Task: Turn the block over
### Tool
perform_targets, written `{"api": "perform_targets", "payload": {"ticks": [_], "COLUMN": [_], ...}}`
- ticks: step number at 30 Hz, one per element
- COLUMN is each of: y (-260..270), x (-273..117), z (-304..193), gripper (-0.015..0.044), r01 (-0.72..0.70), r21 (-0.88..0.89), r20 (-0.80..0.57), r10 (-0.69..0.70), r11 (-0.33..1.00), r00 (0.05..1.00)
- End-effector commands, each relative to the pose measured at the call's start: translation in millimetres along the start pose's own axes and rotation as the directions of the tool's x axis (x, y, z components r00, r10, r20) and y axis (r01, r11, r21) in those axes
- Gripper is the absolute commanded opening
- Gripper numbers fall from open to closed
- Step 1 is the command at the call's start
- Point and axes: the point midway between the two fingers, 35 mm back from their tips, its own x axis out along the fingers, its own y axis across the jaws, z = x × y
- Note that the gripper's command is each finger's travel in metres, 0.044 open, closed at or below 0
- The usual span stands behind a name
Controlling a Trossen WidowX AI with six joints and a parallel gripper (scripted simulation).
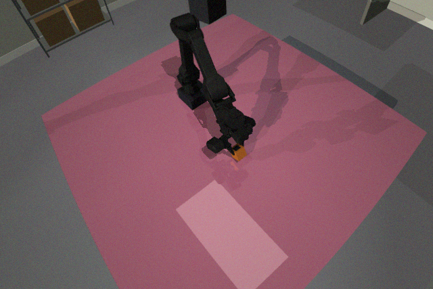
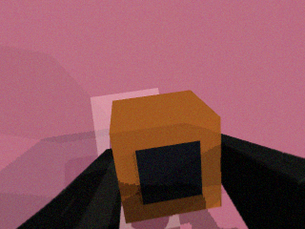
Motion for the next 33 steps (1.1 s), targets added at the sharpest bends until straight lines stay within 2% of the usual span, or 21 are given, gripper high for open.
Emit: {"api": "perform_targets", "payload": {"ticks": [1, 7, 20, 33], "y": [1, 0, -2, -1], "x": [-2, 2, 28, 33], "z": [-4, -4, -5, -14], "gripper": [0.0, 0.0, 0.0, 0.0], "r01": [-0.002, -0.002, -0.004, -0.004], "r21": [-0.005, -0.004, 0.003, 0.001], "r20": [0.059, 0.091, 0.282, 0.459], "r10": [0.002, 0.002, 0.003, 0.003], "r11": [1.0, 1.0, 1.0, 1.0], "r00": [0.998, 0.996, 0.959, 0.888]}}
